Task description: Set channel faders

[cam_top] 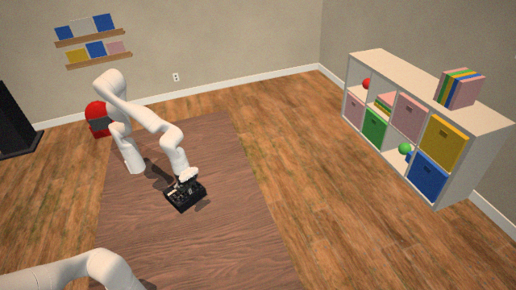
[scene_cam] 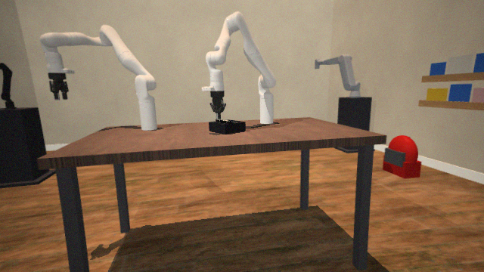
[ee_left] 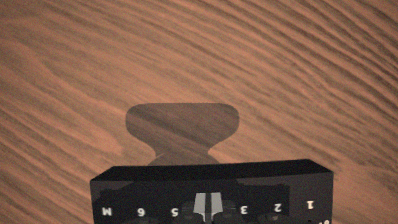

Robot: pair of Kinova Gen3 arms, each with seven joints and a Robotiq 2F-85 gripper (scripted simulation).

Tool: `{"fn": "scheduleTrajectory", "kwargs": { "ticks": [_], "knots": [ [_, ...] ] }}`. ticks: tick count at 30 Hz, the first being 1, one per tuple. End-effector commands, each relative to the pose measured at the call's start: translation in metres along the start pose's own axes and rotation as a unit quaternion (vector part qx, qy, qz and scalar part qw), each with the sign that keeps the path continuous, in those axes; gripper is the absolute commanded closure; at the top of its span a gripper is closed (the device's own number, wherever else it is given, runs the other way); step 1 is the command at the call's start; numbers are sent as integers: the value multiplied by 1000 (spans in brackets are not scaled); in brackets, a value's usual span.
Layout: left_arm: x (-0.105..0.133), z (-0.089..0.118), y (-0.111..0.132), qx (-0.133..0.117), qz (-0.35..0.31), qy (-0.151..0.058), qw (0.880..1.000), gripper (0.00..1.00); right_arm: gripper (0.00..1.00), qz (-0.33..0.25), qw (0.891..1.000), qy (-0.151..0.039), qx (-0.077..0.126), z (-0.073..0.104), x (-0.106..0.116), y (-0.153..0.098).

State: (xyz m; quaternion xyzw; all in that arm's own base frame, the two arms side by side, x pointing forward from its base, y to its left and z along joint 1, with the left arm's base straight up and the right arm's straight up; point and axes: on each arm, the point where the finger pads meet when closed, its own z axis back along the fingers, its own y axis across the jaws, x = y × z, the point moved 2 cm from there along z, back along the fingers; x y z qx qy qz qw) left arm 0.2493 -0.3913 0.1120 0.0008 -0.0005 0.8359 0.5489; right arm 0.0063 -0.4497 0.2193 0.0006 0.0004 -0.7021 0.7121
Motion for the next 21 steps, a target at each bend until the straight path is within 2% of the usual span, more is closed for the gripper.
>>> {"fn": "scheduleTrajectory", "kwargs": {
  "ticks": [1,21],
  "knots": [
    [0,1,0,0,0,1,1000,903,2,0,1000,-1,0,1,0,0],
    [0,-5,0,0,0,1,1000,903,2,0,1000,-1,0,1,0,0]
  ]
}}
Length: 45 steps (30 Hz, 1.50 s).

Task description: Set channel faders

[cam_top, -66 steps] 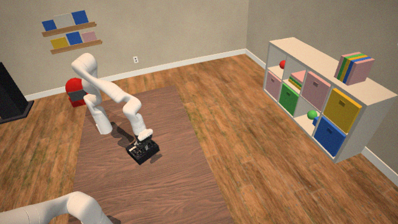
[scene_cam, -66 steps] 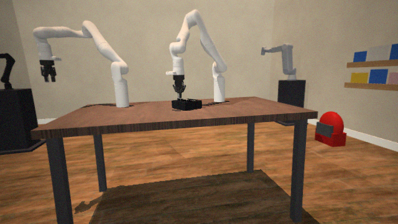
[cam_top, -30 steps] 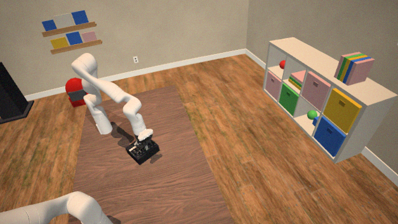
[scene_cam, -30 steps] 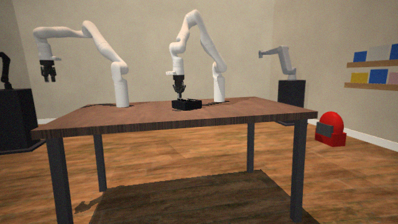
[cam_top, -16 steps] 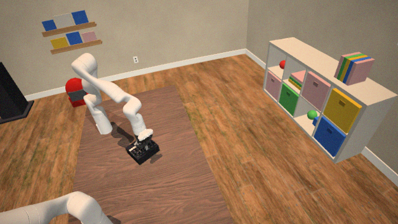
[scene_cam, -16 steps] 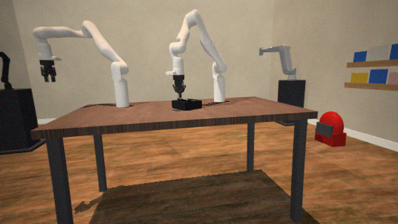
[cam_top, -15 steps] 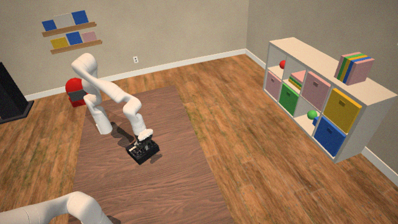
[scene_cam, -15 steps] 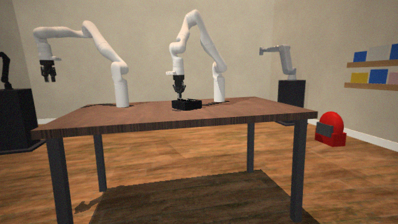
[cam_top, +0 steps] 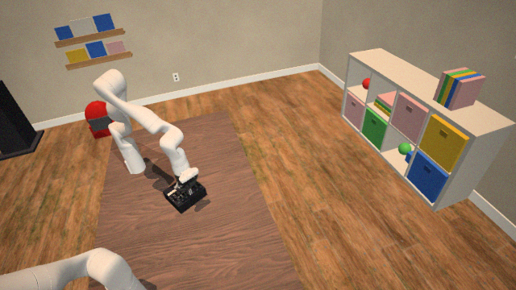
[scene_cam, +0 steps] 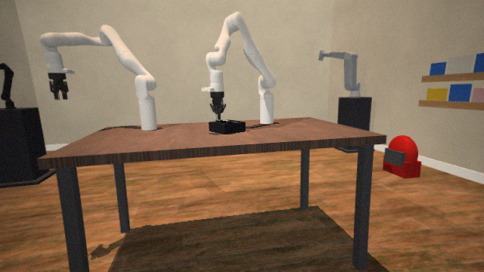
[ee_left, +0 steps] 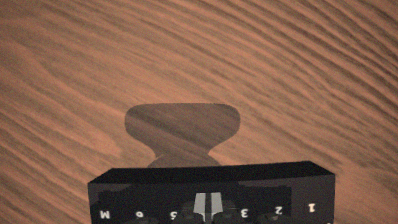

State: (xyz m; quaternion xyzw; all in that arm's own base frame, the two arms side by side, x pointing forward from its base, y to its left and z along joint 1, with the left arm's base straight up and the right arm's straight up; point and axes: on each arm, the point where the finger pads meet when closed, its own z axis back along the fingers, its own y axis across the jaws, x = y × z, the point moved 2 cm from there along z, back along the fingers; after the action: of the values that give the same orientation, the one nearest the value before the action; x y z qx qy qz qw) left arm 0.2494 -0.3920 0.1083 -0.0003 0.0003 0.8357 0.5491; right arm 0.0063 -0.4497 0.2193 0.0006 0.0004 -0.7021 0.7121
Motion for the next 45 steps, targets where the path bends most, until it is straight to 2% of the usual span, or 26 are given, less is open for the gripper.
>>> {"fn": "scheduleTrajectory", "kwargs": {
  "ticks": [1,13,45],
  "knots": [
    [0,-2,0,0,0,0,1000,903,2,0,1000,-1,0,1,0,0],
    [0,-7,0,0,0,0,1000,903,2,0,1000,-1,0,1,0,0],
    [2,-8,0,0,0,0,1000,903,2,0,1000,-1,0,1,0,0]
  ]
}}
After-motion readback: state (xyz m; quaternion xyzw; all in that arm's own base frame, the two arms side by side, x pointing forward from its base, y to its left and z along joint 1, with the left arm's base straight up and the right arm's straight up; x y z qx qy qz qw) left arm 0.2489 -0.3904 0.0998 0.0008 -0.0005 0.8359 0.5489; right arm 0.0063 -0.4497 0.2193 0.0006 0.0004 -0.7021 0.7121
